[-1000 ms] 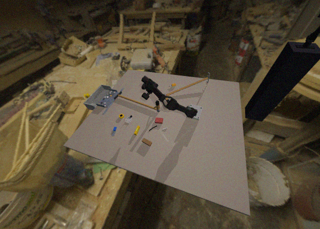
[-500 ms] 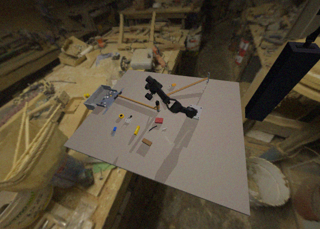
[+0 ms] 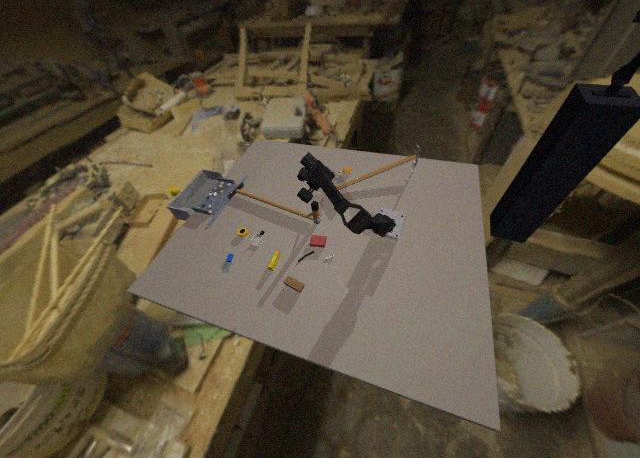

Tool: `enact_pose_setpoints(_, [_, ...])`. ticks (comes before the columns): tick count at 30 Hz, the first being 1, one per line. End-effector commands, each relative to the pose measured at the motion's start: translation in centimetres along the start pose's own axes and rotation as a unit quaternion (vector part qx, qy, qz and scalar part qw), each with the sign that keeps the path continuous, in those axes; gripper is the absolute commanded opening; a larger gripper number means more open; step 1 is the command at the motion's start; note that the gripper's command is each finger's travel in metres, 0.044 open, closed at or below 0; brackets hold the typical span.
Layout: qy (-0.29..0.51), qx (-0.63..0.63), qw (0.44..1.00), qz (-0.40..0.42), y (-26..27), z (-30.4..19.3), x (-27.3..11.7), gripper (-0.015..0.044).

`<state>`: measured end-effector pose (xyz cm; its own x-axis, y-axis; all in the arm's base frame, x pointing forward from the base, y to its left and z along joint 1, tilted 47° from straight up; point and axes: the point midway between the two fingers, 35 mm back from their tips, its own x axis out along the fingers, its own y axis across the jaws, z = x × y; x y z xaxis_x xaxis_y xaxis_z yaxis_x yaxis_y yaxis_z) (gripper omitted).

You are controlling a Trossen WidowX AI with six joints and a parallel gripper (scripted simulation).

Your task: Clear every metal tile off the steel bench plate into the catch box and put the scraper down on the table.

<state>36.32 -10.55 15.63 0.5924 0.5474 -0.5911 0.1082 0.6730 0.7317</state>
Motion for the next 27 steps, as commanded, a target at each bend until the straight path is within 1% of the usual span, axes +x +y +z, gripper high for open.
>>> enact_pose_setpoints(1, [-0.007, -0.001, 1.000, 0.001, 0.1, -1.3, -0.6, 0.0440])
enact_pose_setpoints(20, [-0.039, -0.005, 0.999, -0.002, 0.0, -5.6, -2.7, 0.0440])
enact_pose_setpoints(27, [-0.041, -0.005, 0.999, -0.003, 0.0, -6.3, -2.2, 0.0440])
